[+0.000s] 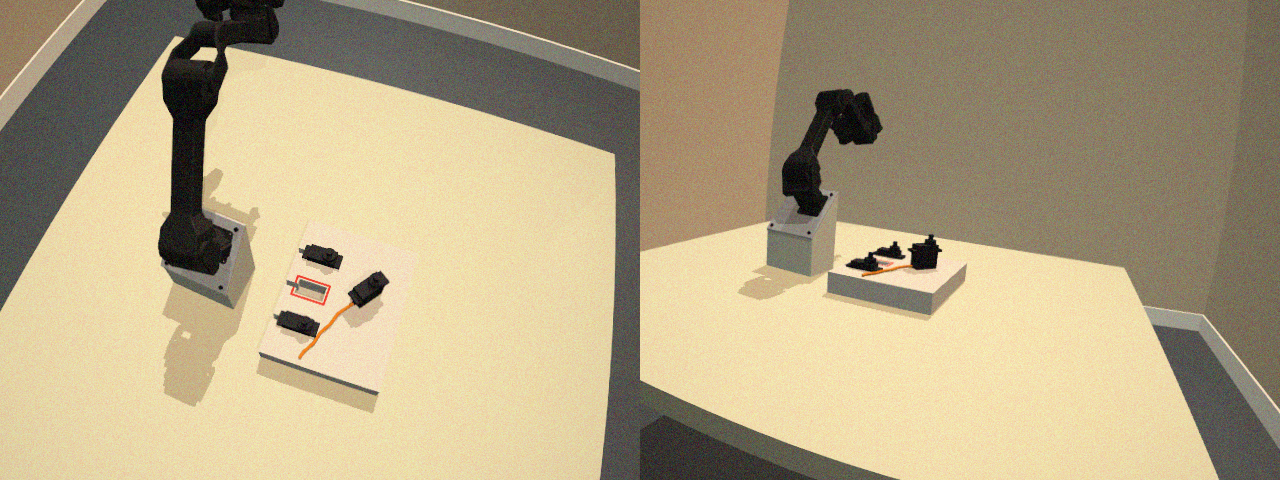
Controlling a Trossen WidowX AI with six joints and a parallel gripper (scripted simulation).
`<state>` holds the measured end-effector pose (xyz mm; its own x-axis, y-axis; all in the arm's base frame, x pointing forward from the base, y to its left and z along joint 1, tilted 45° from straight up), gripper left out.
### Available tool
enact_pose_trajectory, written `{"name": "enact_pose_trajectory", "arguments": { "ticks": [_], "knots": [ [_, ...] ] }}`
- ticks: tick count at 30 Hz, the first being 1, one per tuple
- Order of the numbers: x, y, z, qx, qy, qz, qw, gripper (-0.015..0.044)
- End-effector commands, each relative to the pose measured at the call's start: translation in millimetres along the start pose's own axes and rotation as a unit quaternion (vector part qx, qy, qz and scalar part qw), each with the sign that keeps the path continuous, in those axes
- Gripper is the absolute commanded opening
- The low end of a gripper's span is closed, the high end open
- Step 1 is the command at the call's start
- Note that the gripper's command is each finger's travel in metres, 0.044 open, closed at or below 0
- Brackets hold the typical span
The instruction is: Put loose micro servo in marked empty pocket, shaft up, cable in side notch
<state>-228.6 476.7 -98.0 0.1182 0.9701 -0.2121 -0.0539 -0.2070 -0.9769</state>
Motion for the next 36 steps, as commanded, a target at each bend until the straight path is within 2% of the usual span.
{"name": "enact_pose_trajectory", "arguments": {
  "ticks": [1, 2, 14, 20, 24, 36],
  "knots": [
    [1, 0, -1, 0.000, 0.002, 0.002, 1.000, 0.0426],
    [3, -1, -2, 0.000, 0.007, 0.005, 1.000, 0.0440],
    [47, -14, -49, 0.006, 0.126, 0.097, 0.987, 0.0440],
    [71, -18, -84, 0.012, 0.203, 0.161, 0.966, 0.0440],
    [76, -18, -98, 0.014, 0.226, 0.186, 0.956, 0.0440],
    [106, -19, -178, 0.033, 0.368, 0.301, 0.879, 0.0440]
  ]
}}
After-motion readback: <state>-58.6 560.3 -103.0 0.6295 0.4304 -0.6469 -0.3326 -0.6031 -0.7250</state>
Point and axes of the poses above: the point midway between the two fingers, 35 mm back from their tips, its own z axis out along the fingers, its own y axis across the jaws, x = y × z, the point moved 1 cm from there along -z, back along the fingers, and after that the axes turned 7 degrees about -z, right-handed, at the moved point
